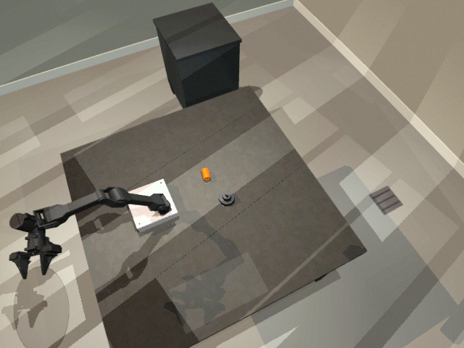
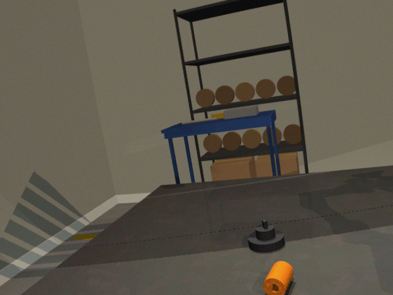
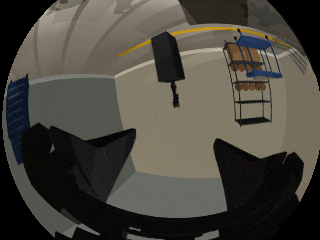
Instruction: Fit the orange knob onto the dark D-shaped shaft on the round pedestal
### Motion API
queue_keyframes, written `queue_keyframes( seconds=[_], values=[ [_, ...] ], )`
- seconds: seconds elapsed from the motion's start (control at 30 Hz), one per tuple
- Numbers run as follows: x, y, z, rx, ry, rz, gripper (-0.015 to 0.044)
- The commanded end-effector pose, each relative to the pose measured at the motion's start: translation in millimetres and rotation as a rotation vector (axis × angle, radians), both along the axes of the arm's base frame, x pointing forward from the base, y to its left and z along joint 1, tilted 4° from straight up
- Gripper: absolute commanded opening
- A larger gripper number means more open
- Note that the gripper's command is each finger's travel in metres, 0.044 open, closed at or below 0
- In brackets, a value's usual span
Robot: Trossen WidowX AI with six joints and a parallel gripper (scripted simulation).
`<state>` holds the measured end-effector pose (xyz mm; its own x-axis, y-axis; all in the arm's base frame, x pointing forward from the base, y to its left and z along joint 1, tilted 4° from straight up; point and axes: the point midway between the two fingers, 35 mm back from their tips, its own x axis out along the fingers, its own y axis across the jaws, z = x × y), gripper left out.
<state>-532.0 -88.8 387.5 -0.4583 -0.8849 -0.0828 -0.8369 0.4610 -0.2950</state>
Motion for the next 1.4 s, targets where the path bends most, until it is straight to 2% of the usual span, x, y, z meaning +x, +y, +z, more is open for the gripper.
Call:
queue_keyframes(
  seconds=[0.0, 0.07, 0.13, 0.3, 0.47, 0.63, 0.7, 0.8, 0.97, 1.2, 1.37],
  values=[
    [0, 3, -1, -0.003, -0.011, -0.010, 0.0426],
    [-4, 28, -9, -0.027, -0.100, -0.092, 0.0440],
    [-10, 80, -21, -0.068, -0.210, -0.236, 0.0440],
    [-7, 161, -38, -0.149, -0.361, -0.455, 0.0440],
    [17, 254, -53, -0.267, -0.501, -0.696, 0.0440],
    [60, 350, -79, -0.439, -0.661, -0.978, 0.0440],
    [75, 367, -79, -0.448, -0.657, -1.030, 0.0440],
    [124, 425, -93, -0.574, -0.733, -1.226, 0.0440],
    [198, 490, -120, -0.808, -0.848, -1.482, 0.0440],
    [325, 548, -155, -1.266, -0.959, -1.812, 0.0440],
    [426, 566, -180, -1.611, -0.966, -2.036, 0.0440]
  ],
)
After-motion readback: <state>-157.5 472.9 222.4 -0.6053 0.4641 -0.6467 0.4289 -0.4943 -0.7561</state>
